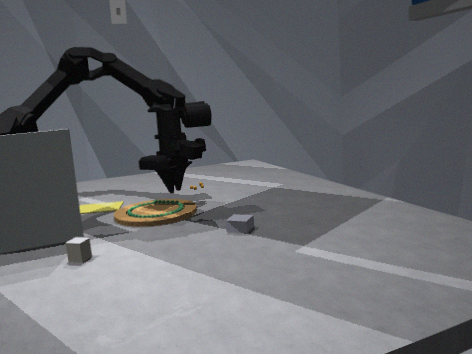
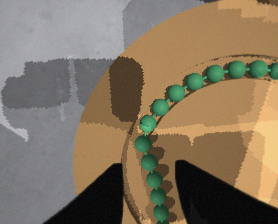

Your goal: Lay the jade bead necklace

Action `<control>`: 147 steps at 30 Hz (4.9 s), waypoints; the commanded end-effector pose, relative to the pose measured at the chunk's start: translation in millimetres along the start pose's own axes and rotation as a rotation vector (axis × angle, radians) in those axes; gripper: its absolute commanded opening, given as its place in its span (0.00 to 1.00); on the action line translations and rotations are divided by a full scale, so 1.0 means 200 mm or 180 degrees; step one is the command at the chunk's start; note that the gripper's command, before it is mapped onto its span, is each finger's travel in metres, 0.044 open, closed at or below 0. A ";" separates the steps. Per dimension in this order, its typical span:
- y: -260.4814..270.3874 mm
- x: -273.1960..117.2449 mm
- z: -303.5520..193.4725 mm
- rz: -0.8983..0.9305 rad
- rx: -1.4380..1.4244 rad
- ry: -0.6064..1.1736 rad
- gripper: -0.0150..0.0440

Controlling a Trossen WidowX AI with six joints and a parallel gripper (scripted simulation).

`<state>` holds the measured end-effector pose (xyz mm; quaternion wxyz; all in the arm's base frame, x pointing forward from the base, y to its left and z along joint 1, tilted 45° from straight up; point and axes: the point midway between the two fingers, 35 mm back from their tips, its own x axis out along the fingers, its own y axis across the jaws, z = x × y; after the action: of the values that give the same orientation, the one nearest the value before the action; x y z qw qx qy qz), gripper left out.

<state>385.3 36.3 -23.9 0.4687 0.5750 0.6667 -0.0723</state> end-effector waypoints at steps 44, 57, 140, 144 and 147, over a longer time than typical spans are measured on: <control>0.01 0.14 0.01 0.0007 -0.0008 -0.0008 0.25; 0.01 0.14 0.01 0.0007 -0.0008 -0.0008 0.25; -0.05 -0.04 -0.28 -0.0001 -0.0269 0.0007 0.46; -0.05 0.03 -0.28 0.0000 -0.0269 0.0008 0.46; -0.03 -0.01 -0.27 0.0016 -0.0302 -0.0014 0.46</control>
<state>350.2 68.8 2.7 0.4969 0.5531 0.6676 -0.0403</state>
